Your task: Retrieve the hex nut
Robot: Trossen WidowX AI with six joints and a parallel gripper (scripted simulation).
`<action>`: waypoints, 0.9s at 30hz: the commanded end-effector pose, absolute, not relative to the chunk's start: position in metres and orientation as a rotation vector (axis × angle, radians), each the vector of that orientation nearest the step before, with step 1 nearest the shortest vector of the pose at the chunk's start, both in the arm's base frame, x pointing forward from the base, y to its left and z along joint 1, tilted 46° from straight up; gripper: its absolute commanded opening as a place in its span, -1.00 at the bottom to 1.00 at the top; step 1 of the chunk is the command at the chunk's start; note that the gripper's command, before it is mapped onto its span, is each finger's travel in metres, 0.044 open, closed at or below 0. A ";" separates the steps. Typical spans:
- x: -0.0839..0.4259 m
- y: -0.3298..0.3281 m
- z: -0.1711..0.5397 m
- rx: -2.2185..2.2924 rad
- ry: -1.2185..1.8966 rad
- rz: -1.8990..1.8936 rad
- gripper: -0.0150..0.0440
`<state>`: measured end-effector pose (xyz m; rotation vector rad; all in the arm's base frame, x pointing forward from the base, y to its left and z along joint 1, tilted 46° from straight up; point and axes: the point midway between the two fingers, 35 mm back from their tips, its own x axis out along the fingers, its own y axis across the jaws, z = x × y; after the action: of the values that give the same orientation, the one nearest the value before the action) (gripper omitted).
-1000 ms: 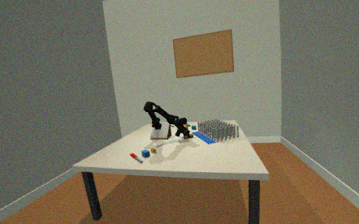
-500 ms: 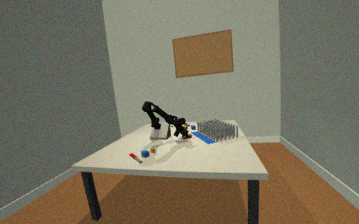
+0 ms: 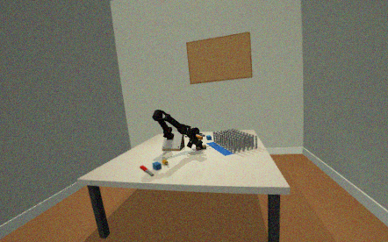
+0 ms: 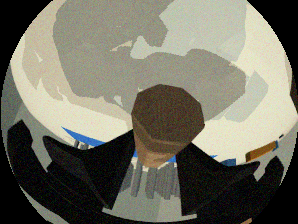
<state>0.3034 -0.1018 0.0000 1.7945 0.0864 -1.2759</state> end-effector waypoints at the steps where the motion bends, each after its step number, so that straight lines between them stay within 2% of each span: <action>1: 0.300 -0.101 0.000 1.795 0.100 -1.273 -0.49; 27: 0.288 -0.106 0.005 1.794 0.100 -1.274 -0.49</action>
<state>0.2907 -0.1070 0.0055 1.7937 0.0870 -1.2769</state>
